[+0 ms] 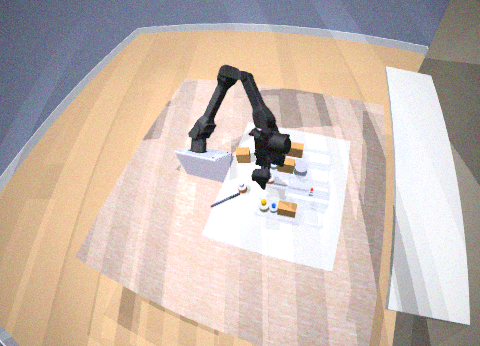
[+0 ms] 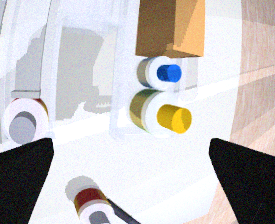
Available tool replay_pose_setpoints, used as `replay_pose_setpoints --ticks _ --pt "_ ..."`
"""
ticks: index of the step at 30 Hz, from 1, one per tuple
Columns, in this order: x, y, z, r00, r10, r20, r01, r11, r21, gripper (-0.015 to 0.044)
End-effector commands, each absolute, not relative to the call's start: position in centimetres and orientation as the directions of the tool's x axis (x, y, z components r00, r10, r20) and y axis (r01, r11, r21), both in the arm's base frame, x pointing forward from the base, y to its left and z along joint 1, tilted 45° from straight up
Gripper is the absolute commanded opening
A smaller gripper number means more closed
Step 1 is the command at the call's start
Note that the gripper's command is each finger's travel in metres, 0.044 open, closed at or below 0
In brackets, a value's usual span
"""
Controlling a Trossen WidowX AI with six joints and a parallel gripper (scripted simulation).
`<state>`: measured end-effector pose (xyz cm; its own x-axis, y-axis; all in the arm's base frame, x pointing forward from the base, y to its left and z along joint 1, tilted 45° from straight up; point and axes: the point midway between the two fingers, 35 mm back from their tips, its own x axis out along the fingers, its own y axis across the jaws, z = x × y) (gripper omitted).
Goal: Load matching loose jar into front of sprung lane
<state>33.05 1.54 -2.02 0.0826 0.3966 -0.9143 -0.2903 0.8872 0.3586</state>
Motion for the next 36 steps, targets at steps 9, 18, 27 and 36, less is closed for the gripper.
replay_pose_setpoints --ticks 9,18,27,36 --pt "22.8 -1.5 -3.6 -0.130 0.689 -0.713 -0.152 0.697 0.701 0.0440" --pt "22.5 0.7 -6.1 -0.129 0.690 -0.712 -0.152 0.696 0.702 0.0440" --pt "22.4 1.6 -7.2 -0.129 0.690 -0.712 -0.152 0.696 0.702 0.0440" --pt "22.3 2.2 -7.8 -0.129 0.690 -0.712 -0.152 0.696 0.702 0.0440"
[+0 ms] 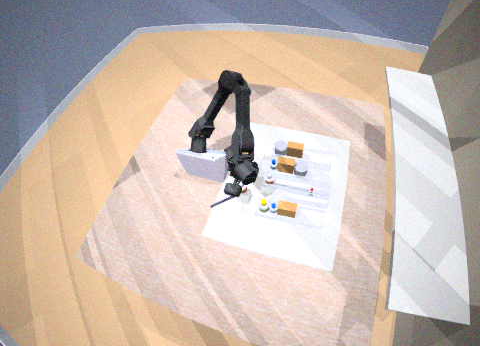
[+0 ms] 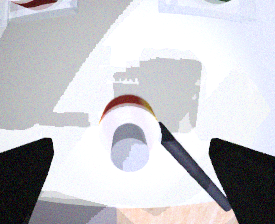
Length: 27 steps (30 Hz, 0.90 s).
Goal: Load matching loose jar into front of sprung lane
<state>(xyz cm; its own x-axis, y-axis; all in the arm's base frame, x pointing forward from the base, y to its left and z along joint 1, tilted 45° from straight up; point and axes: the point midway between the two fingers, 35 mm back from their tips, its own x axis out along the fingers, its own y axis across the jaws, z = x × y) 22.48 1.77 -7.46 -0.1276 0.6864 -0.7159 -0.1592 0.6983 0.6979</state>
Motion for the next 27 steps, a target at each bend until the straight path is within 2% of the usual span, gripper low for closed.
replay_pose_setpoints --ticks 1,17,27 --pt "22.3 2.3 -7.9 -0.129 0.690 -0.712 -0.152 0.696 0.702 0.0440" --pt "22.0 4.0 -9.5 -0.130 0.691 -0.711 -0.152 0.695 0.703 0.0440" --pt "22.0 4.0 -9.5 -0.130 0.691 -0.711 -0.152 0.695 0.703 0.0177"
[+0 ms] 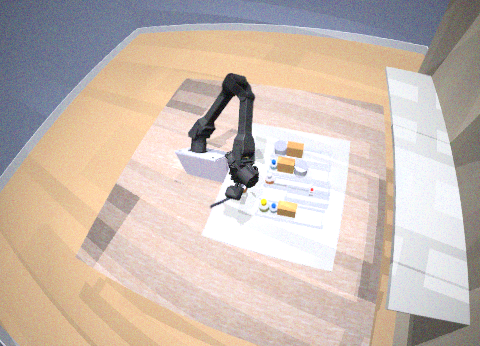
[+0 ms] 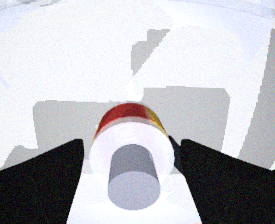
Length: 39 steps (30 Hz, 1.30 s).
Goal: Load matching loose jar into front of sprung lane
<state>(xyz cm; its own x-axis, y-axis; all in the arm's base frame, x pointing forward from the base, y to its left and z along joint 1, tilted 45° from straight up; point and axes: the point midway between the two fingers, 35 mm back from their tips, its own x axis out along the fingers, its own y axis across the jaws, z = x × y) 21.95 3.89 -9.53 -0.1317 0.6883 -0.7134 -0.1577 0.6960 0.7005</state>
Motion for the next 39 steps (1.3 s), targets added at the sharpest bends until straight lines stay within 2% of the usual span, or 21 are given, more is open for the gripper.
replay_pose_setpoints --ticks 1,7,12,26,39 --pt "22.0 4.0 -9.5 -0.130 0.691 -0.711 -0.152 0.695 0.703 0.0171" --pt "22.0 4.0 -9.5 -0.130 0.691 -0.711 -0.152 0.695 0.703 0.0131" --pt "22.4 2.7 -8.6 -0.128 0.688 -0.714 -0.151 0.698 0.700 0.0000" --pt "22.7 -3.8 -2.5 -0.130 0.687 -0.715 -0.151 0.698 0.699 0.0000" --pt "24.6 -0.8 -2.2 -0.133 0.678 -0.723 -0.170 0.703 0.691 0.0000"
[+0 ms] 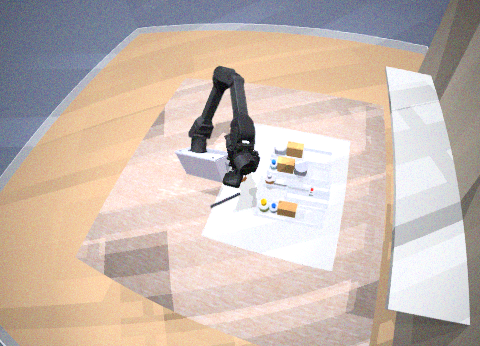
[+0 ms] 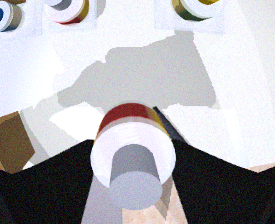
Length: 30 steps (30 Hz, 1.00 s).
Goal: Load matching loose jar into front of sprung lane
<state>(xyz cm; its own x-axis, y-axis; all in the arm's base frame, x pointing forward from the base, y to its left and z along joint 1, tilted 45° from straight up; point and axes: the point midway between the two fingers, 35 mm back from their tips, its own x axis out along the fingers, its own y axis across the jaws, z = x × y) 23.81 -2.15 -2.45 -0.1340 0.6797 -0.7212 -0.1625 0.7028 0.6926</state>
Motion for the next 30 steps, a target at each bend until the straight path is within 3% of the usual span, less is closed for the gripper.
replay_pose_setpoints --ticks 1,14,30 --pt "24.8 -0.4 -2.2 -0.133 0.678 -0.723 -0.172 0.703 0.690 0.0000" --pt "27.4 5.8 -1.2 -0.128 0.691 -0.711 -0.186 0.688 0.702 0.0000" --pt "27.1 7.8 -2.8 -0.129 0.693 -0.709 -0.187 0.685 0.704 0.0000"
